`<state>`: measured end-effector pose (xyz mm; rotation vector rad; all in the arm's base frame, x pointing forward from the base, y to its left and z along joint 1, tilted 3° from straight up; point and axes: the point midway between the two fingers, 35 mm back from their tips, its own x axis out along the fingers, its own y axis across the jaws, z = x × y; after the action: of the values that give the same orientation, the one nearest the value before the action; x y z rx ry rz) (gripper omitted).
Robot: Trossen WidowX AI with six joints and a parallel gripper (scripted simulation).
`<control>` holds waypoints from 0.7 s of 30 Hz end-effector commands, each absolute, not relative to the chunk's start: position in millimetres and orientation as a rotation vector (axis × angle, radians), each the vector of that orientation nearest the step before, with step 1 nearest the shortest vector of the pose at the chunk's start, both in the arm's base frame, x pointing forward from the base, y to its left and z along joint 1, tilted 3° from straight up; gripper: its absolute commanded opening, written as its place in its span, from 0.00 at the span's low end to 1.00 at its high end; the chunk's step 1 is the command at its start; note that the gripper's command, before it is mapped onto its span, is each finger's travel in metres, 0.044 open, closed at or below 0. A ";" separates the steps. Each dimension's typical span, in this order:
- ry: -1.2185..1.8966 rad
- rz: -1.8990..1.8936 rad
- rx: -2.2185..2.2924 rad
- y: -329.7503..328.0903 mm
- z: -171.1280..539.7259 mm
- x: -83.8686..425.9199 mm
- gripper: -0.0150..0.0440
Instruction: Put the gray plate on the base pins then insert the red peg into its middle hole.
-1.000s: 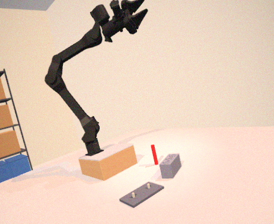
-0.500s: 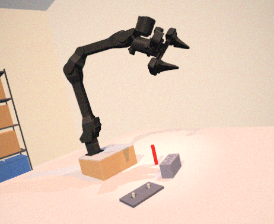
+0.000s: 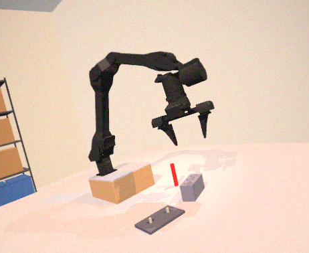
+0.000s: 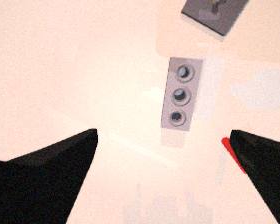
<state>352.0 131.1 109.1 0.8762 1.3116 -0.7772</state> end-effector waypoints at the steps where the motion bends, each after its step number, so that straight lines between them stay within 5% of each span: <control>1: 1.392 -0.930 0.898 115.6 90.2 340.5 1.00; 21: 1.392 -0.930 0.898 115.3 23.2 337.2 1.00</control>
<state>337.2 114.3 29.0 0.8880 1.3958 -0.9351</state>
